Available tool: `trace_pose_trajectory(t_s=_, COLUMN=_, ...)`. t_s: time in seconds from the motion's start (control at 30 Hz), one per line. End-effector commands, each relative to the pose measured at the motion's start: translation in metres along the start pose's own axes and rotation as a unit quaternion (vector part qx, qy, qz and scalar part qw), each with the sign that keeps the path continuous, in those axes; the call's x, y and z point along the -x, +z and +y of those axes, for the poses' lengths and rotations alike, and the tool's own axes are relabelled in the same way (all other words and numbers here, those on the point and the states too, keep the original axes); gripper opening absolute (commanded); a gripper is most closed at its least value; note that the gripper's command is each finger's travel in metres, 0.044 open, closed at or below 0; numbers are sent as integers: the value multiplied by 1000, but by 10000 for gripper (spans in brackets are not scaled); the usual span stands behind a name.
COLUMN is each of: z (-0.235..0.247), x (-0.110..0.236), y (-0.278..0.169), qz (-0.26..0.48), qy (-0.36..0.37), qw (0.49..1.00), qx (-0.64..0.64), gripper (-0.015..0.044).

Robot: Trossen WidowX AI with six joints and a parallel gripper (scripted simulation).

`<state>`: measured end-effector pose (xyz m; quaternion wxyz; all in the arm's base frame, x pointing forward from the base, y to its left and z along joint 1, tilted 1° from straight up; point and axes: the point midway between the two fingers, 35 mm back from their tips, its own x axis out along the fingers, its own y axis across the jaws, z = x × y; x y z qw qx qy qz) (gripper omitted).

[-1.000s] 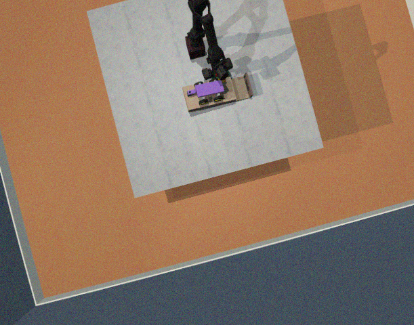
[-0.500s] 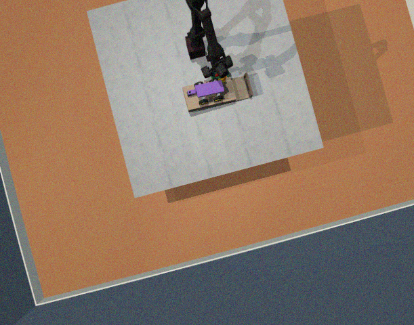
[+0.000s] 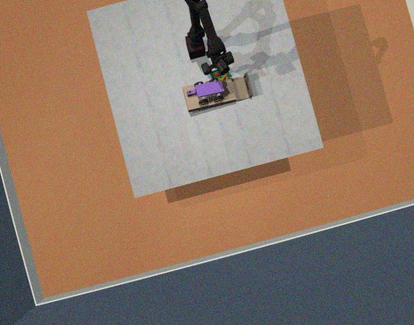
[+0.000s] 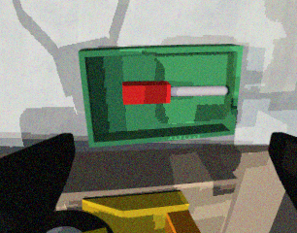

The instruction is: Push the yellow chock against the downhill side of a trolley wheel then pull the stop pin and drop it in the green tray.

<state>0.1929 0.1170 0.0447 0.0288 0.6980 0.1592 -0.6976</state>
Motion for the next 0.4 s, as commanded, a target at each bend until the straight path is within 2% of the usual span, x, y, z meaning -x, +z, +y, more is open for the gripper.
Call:
trace_pose_trajectory(t_s=0.0, z=-3, x=14, y=-1, qz=3, qy=-2, qw=1000, qx=4, gripper=440)
trace_pose_trajectory(t_s=0.37, z=-3, x=16, y=-2, qz=2, qy=0, qw=1000, qx=1, gripper=440)
